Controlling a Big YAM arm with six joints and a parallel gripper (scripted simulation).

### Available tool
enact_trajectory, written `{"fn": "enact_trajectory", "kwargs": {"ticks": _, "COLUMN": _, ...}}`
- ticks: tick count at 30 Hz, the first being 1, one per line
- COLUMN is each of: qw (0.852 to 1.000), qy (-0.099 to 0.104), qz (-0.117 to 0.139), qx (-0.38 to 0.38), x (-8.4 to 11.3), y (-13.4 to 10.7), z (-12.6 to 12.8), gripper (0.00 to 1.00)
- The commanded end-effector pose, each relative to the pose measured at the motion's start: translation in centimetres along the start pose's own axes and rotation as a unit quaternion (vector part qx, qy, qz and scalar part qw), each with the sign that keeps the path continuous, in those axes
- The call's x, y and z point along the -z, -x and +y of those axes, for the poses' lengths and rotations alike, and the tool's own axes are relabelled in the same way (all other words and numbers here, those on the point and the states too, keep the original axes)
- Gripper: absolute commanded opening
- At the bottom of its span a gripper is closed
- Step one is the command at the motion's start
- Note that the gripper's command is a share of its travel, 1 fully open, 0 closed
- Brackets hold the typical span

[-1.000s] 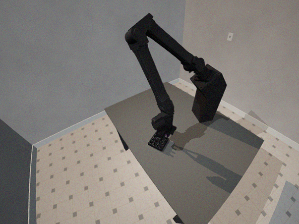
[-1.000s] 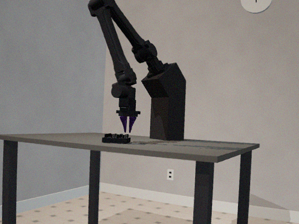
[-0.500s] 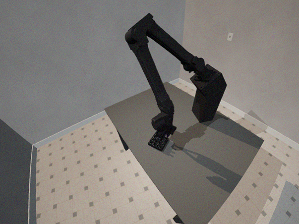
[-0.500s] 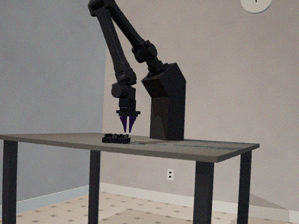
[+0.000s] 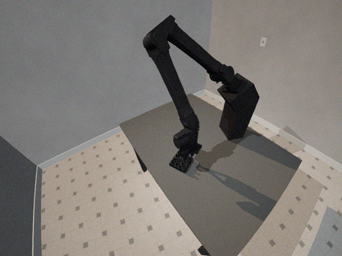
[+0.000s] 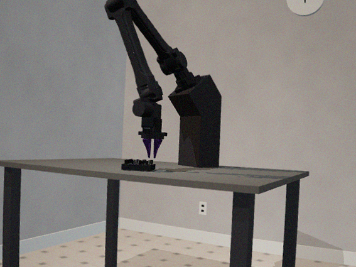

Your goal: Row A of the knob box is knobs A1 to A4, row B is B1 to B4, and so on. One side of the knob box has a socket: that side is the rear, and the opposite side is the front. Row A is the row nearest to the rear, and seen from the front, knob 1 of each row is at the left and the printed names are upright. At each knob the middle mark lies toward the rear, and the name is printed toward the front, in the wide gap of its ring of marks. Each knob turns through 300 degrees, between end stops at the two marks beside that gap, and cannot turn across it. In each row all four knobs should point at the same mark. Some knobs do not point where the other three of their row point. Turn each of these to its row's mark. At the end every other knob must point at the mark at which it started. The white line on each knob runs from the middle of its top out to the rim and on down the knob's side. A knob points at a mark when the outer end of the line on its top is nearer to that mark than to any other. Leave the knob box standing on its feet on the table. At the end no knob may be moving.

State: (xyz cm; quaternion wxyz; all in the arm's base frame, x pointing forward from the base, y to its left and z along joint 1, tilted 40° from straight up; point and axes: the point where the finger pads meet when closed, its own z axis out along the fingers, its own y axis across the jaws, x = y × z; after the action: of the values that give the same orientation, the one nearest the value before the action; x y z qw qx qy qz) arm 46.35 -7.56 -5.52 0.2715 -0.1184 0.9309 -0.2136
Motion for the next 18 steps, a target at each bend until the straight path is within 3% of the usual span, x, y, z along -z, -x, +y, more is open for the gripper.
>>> {"fn": "enact_trajectory", "kwargs": {"ticks": 1, "qw": 1.000, "qy": 0.002, "qz": 0.003, "qx": 0.002, "x": -0.22, "y": -0.86, "z": 0.25, "gripper": 0.19}}
{"fn": "enact_trajectory", "kwargs": {"ticks": 18, "qw": 1.000, "qy": -0.002, "qz": -0.002, "qx": -0.001, "x": -0.80, "y": -0.09, "z": -0.34, "gripper": 0.19}}
